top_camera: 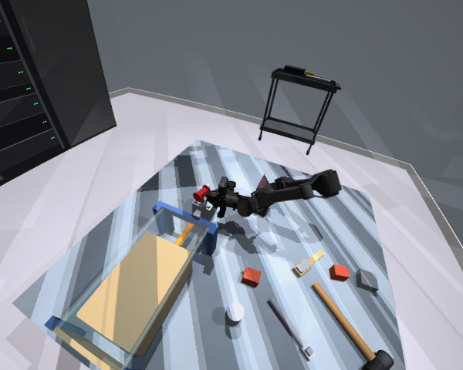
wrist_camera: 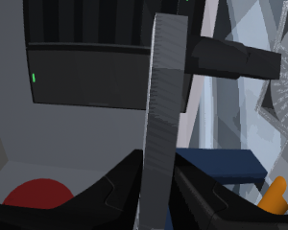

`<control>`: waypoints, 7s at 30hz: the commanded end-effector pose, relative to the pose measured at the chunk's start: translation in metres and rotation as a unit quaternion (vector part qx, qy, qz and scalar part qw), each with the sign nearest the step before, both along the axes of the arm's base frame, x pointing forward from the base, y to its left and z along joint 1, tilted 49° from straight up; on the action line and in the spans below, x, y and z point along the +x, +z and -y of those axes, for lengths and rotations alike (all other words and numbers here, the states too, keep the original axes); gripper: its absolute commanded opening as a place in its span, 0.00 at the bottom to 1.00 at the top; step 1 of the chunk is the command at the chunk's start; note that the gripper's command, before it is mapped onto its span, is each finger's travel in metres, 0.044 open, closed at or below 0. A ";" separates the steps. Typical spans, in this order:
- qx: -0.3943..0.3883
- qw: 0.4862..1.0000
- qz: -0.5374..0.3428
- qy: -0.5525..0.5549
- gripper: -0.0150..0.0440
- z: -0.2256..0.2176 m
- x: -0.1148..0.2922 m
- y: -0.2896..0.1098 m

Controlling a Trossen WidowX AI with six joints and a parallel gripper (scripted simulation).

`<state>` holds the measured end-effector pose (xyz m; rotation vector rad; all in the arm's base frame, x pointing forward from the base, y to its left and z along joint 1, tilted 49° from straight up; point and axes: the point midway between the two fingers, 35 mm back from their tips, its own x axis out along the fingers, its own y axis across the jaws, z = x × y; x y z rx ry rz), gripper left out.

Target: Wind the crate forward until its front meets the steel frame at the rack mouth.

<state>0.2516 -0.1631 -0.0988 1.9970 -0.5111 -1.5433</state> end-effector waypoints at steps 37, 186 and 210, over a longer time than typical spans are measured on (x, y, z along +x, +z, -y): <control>-0.019 1.000 0.001 -0.007 0.25 -0.016 -0.003 -0.028; -0.016 1.000 0.009 -0.001 0.66 -0.034 -0.004 -0.033; -0.013 1.000 0.009 0.000 0.66 -0.037 -0.005 -0.036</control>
